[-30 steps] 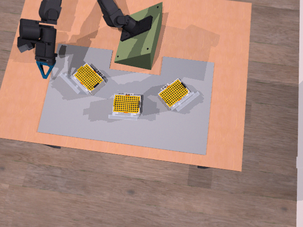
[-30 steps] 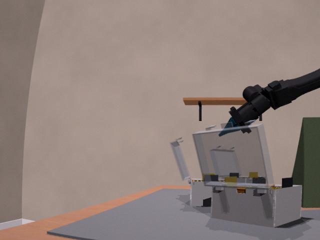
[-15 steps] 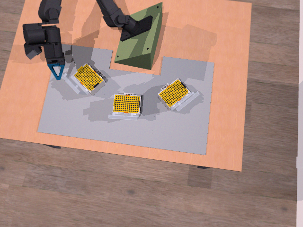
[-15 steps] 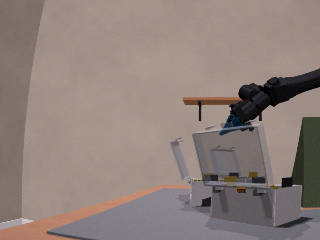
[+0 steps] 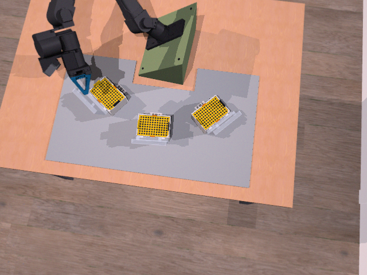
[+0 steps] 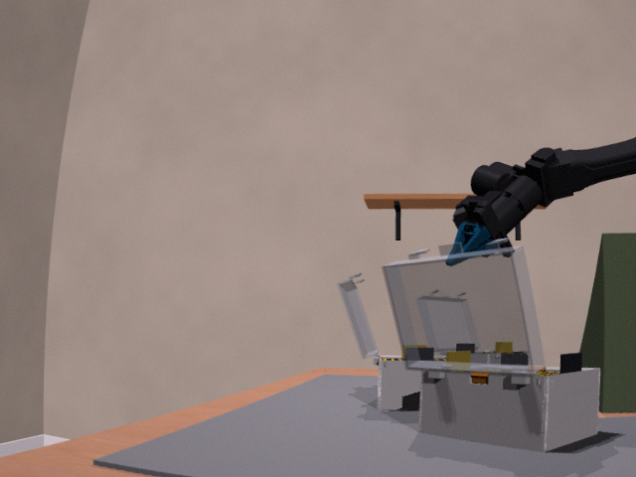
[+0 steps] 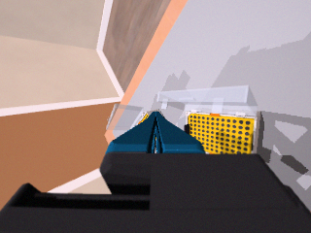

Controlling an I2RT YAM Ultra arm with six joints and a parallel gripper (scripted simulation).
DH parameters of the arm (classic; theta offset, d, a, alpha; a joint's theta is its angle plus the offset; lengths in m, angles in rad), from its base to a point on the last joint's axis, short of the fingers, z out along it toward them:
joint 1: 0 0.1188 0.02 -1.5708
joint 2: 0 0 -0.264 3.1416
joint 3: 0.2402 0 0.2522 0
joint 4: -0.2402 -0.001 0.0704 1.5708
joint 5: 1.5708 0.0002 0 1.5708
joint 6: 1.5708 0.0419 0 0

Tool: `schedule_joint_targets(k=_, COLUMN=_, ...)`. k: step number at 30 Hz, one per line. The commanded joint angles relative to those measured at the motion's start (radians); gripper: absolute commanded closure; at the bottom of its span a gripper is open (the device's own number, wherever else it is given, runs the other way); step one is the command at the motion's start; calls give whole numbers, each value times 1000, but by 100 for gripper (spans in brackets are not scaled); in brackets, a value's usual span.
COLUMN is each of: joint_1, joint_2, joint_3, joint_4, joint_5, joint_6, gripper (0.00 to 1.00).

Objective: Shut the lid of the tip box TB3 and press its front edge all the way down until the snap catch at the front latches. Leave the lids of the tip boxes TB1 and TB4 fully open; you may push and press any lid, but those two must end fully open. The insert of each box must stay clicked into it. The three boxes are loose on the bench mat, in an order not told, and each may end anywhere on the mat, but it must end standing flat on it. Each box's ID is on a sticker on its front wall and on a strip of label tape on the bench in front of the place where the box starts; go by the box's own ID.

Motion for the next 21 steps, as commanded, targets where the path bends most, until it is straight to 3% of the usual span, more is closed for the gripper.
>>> schedule_joint_targets(k=1, joint_1=24, joint_2=-8, joint_3=-2, joint_4=-56, joint_5=-9, joint_6=-25, gripper=100)
schedule_joint_targets(k=4, joint_1=39, joint_2=7, joint_3=20, joint_4=-133, joint_5=-29, joint_6=-73, gripper=100)
schedule_joint_targets(k=8, joint_1=58, joint_2=-5, joint_3=4, joint_4=-141, joint_5=-22, joint_6=-67, gripper=100)
schedule_joint_targets(k=11, joint_1=74, joint_2=11, joint_3=25, joint_4=-217, joint_5=-41, joint_6=-115, gripper=100)
schedule_joint_targets(k=14, joint_1=92, joint_2=-2, joint_3=10, joint_4=-227, joint_5=-36, joint_6=-109, gripper=100)
schedule_joint_targets(k=17, joint_1=108, joint_2=14, joint_3=30, joint_4=-302, joint_5=-54, joint_6=-157, gripper=100)
schedule_joint_targets(k=21, joint_1=131, joint_2=7, joint_3=23, joint_4=-337, joint_5=-55, joint_6=-167, gripper=100)
